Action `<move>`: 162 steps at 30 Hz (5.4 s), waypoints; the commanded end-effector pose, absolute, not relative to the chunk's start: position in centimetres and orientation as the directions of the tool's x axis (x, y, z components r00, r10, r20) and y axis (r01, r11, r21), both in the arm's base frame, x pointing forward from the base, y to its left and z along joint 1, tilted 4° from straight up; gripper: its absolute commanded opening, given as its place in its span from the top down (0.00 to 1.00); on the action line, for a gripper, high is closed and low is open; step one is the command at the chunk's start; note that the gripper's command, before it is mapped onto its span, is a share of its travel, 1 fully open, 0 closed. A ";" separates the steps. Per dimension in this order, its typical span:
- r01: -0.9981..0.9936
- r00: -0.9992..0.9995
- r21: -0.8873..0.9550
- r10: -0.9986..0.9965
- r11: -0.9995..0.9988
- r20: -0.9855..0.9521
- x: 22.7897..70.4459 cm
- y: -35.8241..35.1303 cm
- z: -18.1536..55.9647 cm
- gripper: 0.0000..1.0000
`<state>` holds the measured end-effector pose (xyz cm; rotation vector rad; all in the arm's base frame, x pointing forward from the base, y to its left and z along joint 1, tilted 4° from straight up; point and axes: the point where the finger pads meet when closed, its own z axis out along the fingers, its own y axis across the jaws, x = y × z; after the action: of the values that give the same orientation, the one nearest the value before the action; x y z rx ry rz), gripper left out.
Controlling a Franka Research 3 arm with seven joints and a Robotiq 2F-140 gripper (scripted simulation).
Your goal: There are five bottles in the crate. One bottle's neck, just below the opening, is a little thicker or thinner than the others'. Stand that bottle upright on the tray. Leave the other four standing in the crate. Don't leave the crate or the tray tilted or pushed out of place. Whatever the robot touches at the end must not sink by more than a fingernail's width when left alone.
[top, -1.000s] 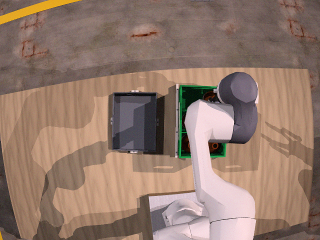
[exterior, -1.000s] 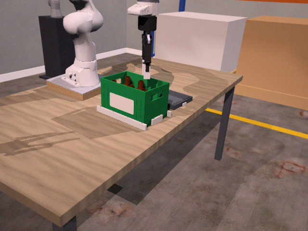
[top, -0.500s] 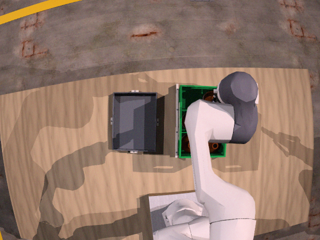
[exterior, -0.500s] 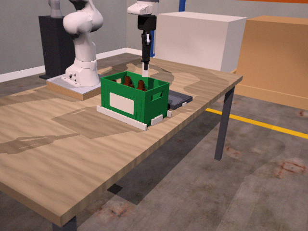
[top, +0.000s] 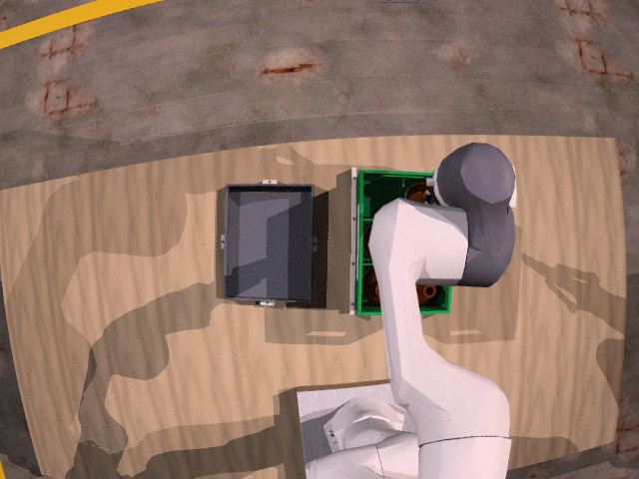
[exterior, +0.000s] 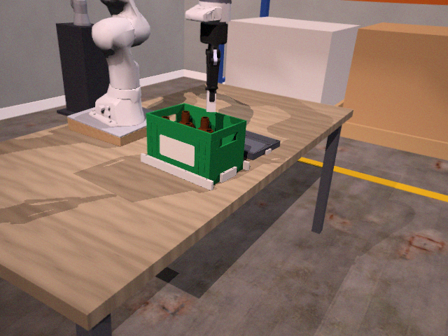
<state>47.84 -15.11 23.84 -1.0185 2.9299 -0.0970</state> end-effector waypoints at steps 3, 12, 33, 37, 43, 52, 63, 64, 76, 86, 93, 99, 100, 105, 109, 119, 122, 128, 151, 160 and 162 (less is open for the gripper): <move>-0.615 -0.787 -0.074 -0.617 0.785 -0.013 47.8 -15.2 24.0 0.90; -0.615 -0.787 -0.074 -0.617 0.785 -0.013 47.8 -15.1 24.0 0.90; -0.615 -0.787 -0.074 -0.617 0.785 -0.013 48.6 -6.7 23.6 0.56; -0.615 -0.787 -0.074 -0.617 0.785 -0.013 48.6 -6.7 23.6 0.56; -0.615 -0.787 -0.074 -0.617 0.785 -0.013 48.6 -6.7 23.6 0.56; -0.615 -0.787 -0.074 -0.617 0.785 -0.013 48.6 -6.7 23.6 0.56; -0.615 -0.787 -0.074 -0.617 0.785 -0.013 48.6 -6.7 23.6 0.56; -0.615 -0.787 -0.074 -0.617 0.785 -0.013 48.6 -6.7 23.6 0.56; -0.615 -0.787 -0.074 -0.617 0.785 -0.013 48.6 -6.7 23.1 0.56; -0.615 -0.787 -0.074 -0.617 0.785 -0.013 48.7 -6.7 22.1 0.56; -0.615 -0.787 -0.074 -0.617 0.785 -0.013 48.7 -6.8 21.4 0.56; -0.615 -0.787 -0.074 -0.617 0.785 -0.013 48.8 -6.8 20.6 0.56; -0.615 -0.787 -0.074 -0.617 0.785 -0.013 48.8 -6.8 20.5 0.56; -0.615 -0.787 -0.074 -0.617 0.785 -0.013 48.8 -6.8 20.0 0.56; -0.615 -0.787 -0.074 -0.617 0.785 -0.013 48.8 -6.9 19.7 0.56; -0.615 -0.787 -0.074 -0.617 0.785 -0.013 48.8 -6.9 19.3 0.56; -0.615 -0.787 -0.074 -0.617 0.785 -0.013 48.8 -6.9 19.2 0.56; -0.615 -0.787 -0.074 -0.617 0.785 -0.013 48.8 -6.9 19.2 0.56; -0.615 -0.787 -0.074 -0.617 0.785 -0.013 48.8 -6.9 19.2 0.56; -0.615 -0.787 -0.074 -0.617 0.785 -0.013 48.8 -6.9 19.2 0.56; -0.615 -0.787 -0.074 -0.617 0.785 -0.013 48.8 -6.9 19.2 0.56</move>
<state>48.85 -6.89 19.35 -1.0204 2.9329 -0.1076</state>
